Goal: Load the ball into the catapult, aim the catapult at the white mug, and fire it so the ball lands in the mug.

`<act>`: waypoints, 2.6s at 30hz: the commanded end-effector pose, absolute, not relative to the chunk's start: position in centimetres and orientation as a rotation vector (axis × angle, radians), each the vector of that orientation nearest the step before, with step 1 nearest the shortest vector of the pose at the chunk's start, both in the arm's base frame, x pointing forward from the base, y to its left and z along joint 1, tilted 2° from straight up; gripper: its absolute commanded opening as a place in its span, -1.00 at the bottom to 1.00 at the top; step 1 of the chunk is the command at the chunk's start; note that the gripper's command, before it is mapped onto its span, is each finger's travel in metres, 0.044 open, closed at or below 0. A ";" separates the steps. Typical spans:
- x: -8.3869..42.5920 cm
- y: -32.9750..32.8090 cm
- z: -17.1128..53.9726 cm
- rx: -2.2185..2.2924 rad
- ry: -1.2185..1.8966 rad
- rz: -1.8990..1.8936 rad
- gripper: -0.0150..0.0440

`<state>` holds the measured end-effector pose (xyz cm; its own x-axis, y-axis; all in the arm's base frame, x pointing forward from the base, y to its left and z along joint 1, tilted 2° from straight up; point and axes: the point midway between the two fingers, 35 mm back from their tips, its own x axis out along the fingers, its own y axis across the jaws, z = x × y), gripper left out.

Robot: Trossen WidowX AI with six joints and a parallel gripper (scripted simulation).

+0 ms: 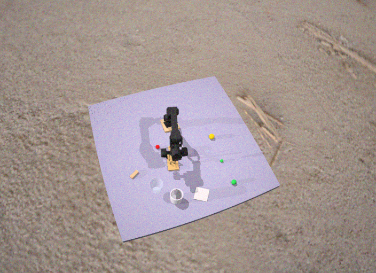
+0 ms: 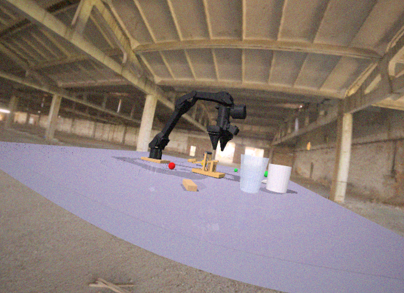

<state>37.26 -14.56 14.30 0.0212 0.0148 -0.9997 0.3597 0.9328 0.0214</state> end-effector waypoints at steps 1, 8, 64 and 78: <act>37.3 -14.6 14.3 0.303 1.533 -0.274 1.00; 36.9 -14.4 15.2 0.301 1.536 -0.268 1.00; 37.1 -14.3 5.7 0.300 1.533 -0.271 0.11; 37.0 -14.4 10.7 0.300 1.533 -0.270 -0.49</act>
